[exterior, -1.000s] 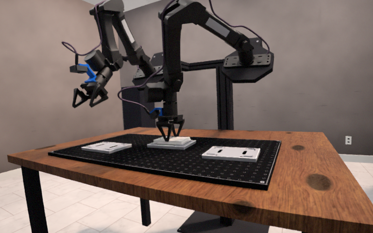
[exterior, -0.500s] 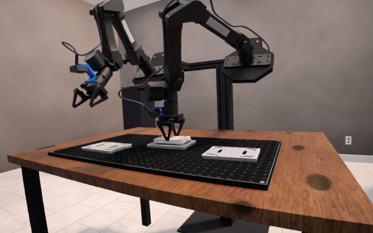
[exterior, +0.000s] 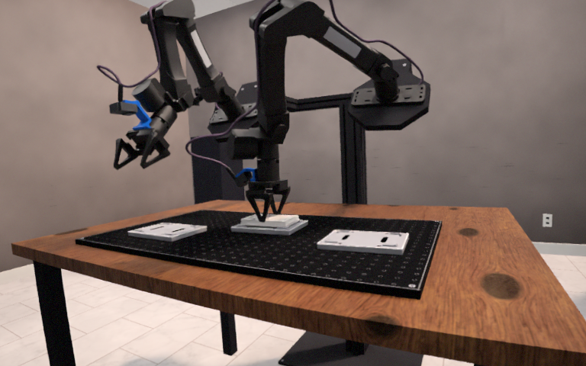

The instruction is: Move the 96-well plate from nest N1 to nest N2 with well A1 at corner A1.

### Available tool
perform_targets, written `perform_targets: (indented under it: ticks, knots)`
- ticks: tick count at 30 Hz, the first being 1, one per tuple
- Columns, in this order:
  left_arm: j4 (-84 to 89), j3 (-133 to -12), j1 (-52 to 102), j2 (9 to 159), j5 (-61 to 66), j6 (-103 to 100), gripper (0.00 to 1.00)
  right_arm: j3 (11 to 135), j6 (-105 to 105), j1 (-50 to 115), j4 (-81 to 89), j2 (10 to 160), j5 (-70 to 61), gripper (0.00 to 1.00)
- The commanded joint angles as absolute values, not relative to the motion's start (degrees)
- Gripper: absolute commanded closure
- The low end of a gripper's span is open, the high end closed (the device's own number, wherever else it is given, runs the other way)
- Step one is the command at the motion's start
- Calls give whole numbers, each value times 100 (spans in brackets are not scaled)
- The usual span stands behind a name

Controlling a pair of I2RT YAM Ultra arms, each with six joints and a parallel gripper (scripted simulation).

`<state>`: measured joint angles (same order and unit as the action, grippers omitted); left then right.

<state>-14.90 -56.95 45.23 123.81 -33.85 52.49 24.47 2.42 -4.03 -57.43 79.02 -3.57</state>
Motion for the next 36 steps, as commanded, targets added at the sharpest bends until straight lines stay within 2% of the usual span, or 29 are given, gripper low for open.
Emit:
perform_targets:
  ticks: [1,16,18,36]
  knots:
    - [-1668,-5919,4474,12643,-3292,5376,22,2362,215,-462,-5854,7958,-333,0]
    - [-1359,-5804,4542,12464,-3400,5205,22,2362,215,-462,-5854,7958,-333,0]
    - [-1359,-5804,4542,12464,-3395,5205,0,2362,215,-462,-5854,7958,-333,0]
    - [-1061,-5354,4799,11900,-3583,5032,0,2362,215,-462,-5854,7958,-333,0]
